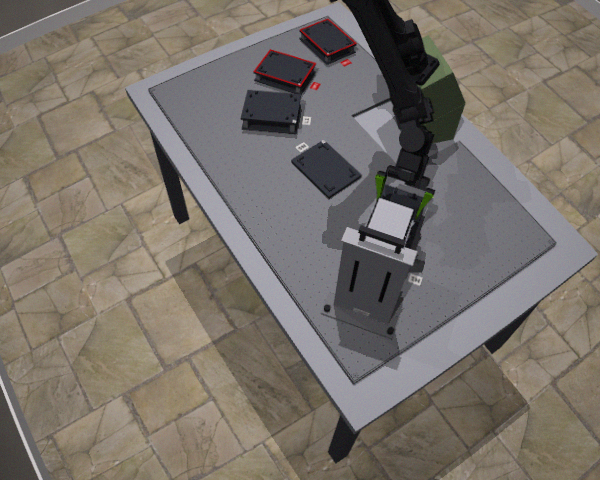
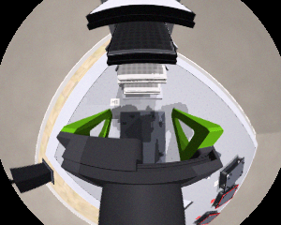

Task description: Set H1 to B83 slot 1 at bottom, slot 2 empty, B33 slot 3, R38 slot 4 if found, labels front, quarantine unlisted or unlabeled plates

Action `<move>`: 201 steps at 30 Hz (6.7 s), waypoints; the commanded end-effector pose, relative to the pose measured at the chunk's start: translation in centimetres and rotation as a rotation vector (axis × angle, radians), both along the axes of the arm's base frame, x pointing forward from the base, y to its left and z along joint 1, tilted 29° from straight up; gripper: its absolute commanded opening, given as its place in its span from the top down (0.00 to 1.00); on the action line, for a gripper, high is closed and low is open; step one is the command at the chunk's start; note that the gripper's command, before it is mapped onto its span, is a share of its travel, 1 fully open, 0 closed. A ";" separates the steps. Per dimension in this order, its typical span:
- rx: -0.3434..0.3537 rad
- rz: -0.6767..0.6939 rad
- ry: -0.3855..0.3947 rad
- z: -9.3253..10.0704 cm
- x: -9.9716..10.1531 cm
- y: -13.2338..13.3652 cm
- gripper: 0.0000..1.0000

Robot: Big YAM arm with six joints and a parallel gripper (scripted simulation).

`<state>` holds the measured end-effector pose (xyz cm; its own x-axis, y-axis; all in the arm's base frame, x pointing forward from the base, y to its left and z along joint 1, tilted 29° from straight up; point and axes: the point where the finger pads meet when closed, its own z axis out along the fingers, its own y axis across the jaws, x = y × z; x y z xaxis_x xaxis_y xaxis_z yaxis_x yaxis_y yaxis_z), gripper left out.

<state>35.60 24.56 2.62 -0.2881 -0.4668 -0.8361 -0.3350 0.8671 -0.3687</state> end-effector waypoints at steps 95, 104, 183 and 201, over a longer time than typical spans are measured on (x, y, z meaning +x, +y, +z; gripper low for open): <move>-0.004 -0.002 -0.015 -4.3 1.0 -2.1 0.00; -0.012 -0.002 -0.007 -4.5 2.2 -1.6 0.00; -0.011 0.021 -0.006 -5.1 0.8 -1.2 0.00; 0.013 0.013 -0.012 -4.3 -1.3 -2.0 0.00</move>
